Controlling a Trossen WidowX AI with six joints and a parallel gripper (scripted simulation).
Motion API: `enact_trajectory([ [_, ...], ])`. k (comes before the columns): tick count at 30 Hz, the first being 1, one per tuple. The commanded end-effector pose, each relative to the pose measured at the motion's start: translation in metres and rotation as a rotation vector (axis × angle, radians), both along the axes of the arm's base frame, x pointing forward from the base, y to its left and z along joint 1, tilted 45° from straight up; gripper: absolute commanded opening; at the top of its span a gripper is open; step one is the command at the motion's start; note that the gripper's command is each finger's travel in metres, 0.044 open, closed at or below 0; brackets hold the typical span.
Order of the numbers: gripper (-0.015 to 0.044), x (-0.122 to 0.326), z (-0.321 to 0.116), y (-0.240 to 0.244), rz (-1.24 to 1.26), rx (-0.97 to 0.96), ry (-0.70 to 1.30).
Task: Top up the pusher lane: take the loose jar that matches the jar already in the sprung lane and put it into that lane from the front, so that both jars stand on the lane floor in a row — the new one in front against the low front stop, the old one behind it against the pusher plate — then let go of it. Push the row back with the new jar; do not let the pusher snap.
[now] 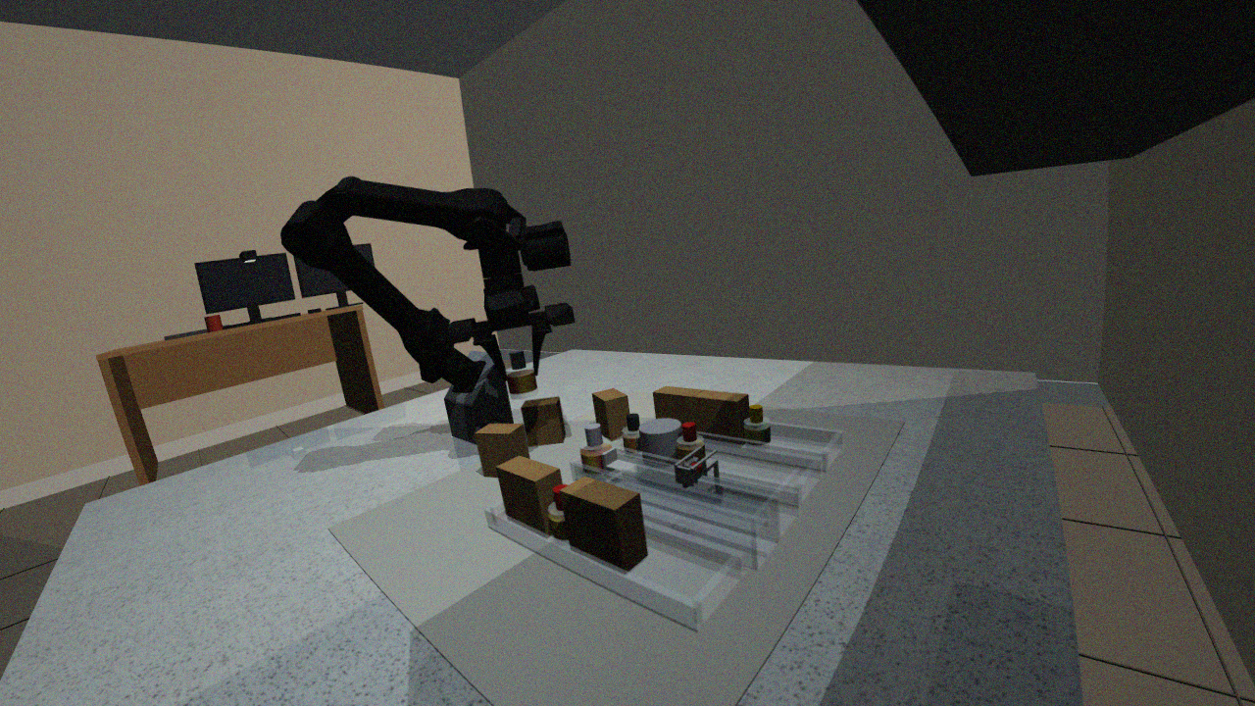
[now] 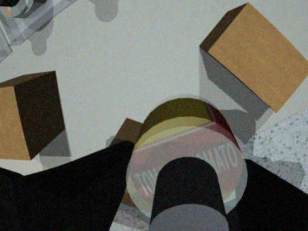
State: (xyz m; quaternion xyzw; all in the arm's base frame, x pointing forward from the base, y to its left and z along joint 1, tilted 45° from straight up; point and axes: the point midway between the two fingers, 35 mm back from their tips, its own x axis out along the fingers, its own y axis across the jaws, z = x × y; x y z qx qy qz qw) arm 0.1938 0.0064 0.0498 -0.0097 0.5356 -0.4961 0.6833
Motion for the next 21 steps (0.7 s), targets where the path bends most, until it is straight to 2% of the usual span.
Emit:
enact_trajectory([
  [1, 0.0, 0.016, -0.005, -0.003, 0.078, 0.005, 0.075],
  [21, 0.0, 0.083, -0.027, -0.036, 0.41, 0.028, 0.393],
])
